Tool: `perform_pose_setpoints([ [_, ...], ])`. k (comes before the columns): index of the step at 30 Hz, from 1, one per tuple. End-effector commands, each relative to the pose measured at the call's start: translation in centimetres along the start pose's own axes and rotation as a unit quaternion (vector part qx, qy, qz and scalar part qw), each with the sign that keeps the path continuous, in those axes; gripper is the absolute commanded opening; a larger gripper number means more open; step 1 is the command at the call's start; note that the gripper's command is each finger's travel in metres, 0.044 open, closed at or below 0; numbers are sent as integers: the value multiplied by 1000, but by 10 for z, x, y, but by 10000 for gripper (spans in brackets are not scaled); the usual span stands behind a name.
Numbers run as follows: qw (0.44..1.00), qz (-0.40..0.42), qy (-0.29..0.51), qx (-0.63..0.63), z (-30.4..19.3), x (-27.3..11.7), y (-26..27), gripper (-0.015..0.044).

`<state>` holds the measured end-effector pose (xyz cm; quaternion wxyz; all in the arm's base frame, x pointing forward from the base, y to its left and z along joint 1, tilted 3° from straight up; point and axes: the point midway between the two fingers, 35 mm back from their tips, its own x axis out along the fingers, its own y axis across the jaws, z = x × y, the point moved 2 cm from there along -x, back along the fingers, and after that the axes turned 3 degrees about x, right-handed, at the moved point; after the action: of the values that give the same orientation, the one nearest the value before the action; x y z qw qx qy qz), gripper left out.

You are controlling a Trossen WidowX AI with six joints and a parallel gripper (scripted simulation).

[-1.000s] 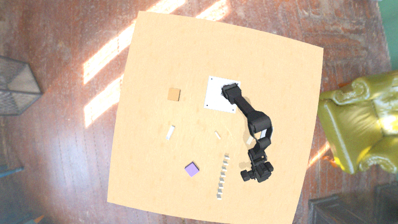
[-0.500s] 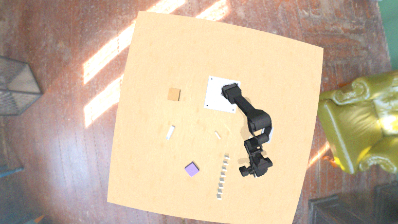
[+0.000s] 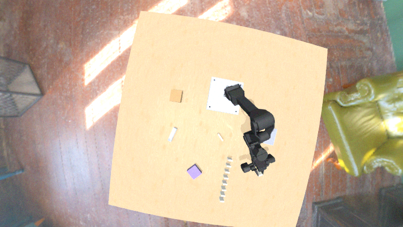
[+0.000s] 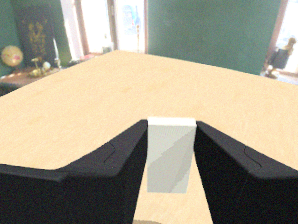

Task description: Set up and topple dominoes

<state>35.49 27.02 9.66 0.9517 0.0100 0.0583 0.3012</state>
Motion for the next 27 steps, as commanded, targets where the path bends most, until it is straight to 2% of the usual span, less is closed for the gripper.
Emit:
perform_pose_setpoints([
  [1, 1000, 1, -30, -2, 8, -15, 0, 107],
  [6, 999, 3, -51, -2, 11, -27, 0, 107],
  [27, 999, 3, -49, -2, 7, -25, 0, 107],
])
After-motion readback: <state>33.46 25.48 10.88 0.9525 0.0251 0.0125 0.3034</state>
